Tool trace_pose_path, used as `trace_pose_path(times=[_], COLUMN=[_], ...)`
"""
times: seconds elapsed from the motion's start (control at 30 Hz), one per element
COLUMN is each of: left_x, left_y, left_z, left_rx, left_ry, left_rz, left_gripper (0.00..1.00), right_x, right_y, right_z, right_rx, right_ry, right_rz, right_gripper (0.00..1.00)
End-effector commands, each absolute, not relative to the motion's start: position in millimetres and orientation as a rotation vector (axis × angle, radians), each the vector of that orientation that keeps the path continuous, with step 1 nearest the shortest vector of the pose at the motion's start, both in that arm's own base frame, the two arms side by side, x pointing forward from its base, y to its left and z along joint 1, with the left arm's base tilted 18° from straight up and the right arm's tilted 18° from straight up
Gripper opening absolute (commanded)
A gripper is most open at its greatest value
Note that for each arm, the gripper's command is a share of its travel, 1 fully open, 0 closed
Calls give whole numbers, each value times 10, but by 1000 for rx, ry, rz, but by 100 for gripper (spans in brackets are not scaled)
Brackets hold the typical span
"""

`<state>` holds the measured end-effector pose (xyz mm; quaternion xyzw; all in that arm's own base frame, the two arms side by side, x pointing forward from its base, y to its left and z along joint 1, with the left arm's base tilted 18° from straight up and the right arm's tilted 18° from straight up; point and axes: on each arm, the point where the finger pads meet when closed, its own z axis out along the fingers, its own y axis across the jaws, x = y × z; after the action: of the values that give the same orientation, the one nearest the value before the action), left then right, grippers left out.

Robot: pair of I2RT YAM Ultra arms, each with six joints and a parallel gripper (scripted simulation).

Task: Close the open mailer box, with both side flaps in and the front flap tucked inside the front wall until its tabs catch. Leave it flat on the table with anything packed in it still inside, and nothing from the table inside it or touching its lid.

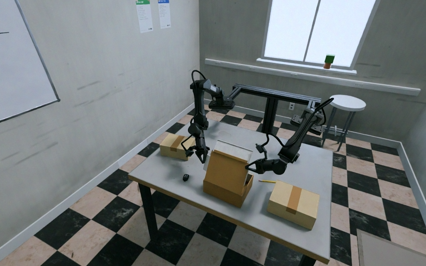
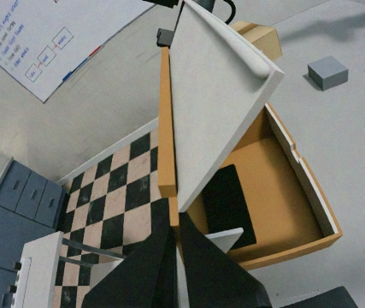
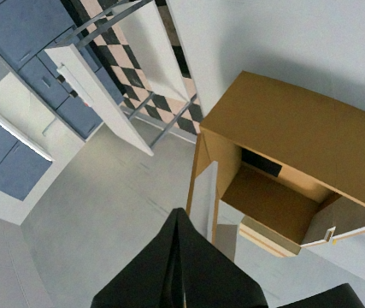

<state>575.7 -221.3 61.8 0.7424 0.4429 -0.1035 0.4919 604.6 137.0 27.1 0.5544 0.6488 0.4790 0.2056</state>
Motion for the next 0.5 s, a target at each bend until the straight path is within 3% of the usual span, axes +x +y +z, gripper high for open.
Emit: trace_pose_path(times=[0.0,0.47], left_x=[5772,5772], left_y=[-2376,-2376], left_z=[796,796], left_rx=[1796,1796], left_ry=[1025,1025], left_rz=[-256,-256], left_gripper=[1,1], right_x=[5946,5798], right_y=[1623,1686], right_z=[404,117], right_rx=[1499,1536], right_ry=[1840,1909], right_rz=[1374,1336], right_gripper=[1,1])
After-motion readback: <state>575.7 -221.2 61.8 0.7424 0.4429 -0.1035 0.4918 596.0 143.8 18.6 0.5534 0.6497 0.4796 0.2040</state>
